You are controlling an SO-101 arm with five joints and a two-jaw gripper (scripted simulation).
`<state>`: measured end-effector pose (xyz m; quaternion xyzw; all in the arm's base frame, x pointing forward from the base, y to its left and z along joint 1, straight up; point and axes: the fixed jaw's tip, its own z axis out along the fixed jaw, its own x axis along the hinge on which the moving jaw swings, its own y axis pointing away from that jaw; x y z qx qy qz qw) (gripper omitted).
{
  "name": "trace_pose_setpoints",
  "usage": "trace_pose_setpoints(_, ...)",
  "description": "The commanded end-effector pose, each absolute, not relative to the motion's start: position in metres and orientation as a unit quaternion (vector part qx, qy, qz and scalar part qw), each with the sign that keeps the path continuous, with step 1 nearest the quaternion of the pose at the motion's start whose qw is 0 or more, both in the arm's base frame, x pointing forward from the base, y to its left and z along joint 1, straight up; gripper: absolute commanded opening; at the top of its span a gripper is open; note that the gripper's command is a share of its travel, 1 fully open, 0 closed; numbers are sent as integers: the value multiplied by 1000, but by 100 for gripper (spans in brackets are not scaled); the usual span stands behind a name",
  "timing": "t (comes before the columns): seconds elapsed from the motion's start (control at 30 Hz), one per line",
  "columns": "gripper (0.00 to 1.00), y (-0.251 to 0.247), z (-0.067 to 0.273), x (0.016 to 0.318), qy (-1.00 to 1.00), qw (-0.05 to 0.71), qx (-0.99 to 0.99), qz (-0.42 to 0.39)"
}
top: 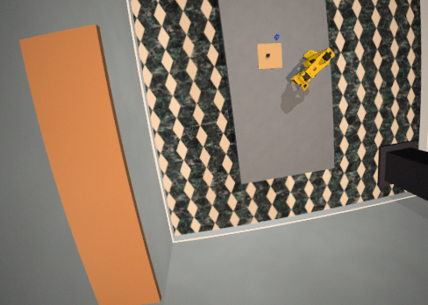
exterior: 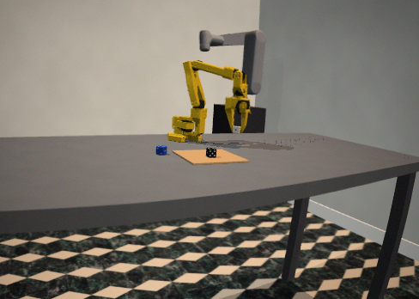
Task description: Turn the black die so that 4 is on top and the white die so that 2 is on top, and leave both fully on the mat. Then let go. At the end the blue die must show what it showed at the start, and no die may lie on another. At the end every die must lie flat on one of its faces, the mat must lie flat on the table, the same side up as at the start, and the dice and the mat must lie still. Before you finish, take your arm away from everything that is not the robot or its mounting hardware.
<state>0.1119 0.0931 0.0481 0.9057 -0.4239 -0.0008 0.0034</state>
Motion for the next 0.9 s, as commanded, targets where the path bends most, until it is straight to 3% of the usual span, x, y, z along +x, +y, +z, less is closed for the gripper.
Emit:
trace_pose_setpoints(0.0, 0, 96, 47, 113, -424, -6, 906, 3)
trace_pose_setpoints(0.87, 0, 96, 38, 113, -424, -6, 906, 3)
